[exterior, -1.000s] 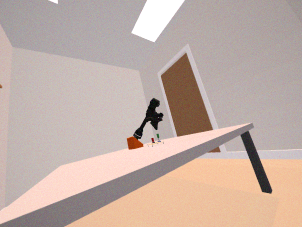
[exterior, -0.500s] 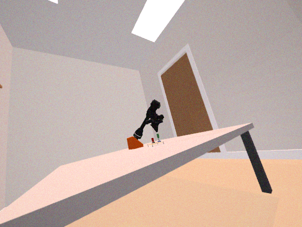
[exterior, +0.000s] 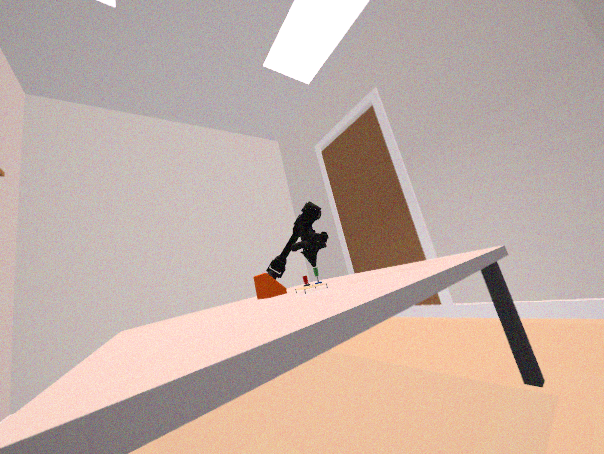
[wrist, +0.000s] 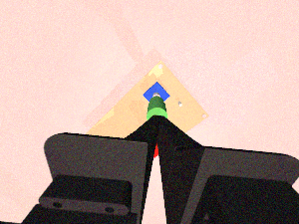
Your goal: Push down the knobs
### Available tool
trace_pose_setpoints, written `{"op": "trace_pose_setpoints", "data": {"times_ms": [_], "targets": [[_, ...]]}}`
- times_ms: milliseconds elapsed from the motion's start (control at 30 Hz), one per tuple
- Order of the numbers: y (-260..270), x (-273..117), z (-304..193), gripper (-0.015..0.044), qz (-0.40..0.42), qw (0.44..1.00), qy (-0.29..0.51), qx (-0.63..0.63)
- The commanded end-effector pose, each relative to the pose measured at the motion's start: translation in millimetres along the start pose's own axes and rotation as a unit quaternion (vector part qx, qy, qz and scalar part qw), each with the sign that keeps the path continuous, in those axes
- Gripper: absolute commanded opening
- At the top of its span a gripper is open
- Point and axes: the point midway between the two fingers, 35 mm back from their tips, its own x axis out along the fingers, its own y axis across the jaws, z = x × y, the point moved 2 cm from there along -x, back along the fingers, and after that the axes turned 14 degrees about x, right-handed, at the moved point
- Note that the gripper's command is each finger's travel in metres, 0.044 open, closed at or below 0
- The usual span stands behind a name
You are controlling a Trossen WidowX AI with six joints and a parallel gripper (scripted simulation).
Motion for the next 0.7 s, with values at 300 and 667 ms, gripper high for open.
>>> {"op": "trace_pose_setpoints", "data": {"times_ms": [300, 667], "targets": [[0.8, 2.9, 0.4, 0.0000, 0.001, 1.000, -0.002, 0.001], [0.8, 3.8, 0.4, 0.0000, 0.001, 1.000, -0.002, 0.001]]}}
